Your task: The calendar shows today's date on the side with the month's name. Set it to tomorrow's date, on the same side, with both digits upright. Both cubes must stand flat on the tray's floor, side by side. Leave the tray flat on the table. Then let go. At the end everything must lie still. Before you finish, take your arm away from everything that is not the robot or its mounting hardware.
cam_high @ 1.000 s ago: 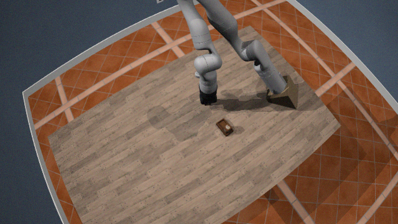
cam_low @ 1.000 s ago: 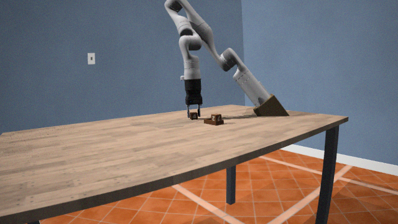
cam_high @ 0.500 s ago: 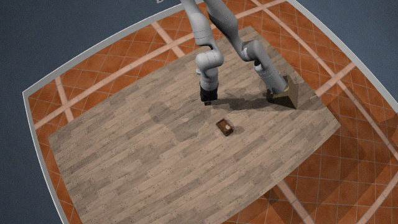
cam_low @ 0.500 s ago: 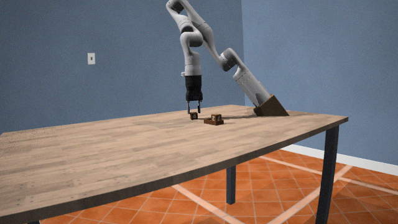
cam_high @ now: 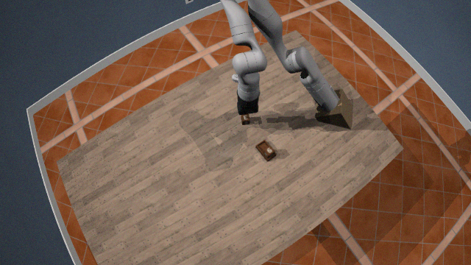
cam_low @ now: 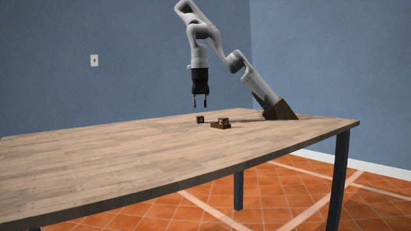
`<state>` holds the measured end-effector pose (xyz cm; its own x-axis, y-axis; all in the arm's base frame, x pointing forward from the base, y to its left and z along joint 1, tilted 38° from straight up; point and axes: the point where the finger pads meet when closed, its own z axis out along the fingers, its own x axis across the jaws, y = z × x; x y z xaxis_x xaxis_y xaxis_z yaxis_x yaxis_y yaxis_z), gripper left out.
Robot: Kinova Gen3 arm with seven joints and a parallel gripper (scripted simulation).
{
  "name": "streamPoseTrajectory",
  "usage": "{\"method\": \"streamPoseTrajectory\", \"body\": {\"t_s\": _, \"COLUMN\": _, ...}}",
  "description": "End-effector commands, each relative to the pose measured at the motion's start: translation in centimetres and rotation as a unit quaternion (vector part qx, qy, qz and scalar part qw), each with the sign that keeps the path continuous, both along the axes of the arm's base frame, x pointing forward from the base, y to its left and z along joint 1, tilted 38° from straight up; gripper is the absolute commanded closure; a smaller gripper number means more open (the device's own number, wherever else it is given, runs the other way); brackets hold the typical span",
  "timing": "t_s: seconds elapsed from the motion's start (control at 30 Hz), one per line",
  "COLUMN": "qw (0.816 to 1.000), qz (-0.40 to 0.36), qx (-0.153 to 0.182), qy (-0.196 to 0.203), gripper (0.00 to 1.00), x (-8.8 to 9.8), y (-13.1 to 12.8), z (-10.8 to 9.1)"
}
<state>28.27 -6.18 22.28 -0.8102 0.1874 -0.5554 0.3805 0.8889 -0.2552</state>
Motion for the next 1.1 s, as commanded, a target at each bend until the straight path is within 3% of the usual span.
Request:
{"method": "streamPoseTrajectory", "body": {"t_s": 0.0, "qw": 1.000, "qz": 0.004, "qx": 0.006, "qy": -0.006, "gripper": 0.10, "x": -0.1, "y": 0.6, "z": 0.8}}
{"method": "streamPoseTrajectory", "body": {"t_s": 0.27, "qw": 1.000, "qz": 0.004, "qx": 0.006, "qy": -0.006, "gripper": 0.10, "x": -0.9, "y": 1.3, "z": 2.1}}
{"method": "streamPoseTrajectory", "body": {"t_s": 0.6, "qw": 1.000, "qz": 0.004, "qx": 0.006, "qy": -0.006, "gripper": 0.10, "x": -1.0, "y": 1.5, "z": 2.4}}
{"method": "streamPoseTrajectory", "body": {"t_s": 0.63, "qw": 1.000, "qz": 0.004, "qx": 0.006, "qy": -0.006, "gripper": 0.00, "x": -1.0, "y": 1.5, "z": 2.4}}
{"method": "streamPoseTrajectory", "body": {"t_s": 1.07, "qw": 1.000, "qz": 0.004, "qx": 0.006, "qy": -0.006, "gripper": 0.00, "x": -1.0, "y": 1.5, "z": 2.4}}
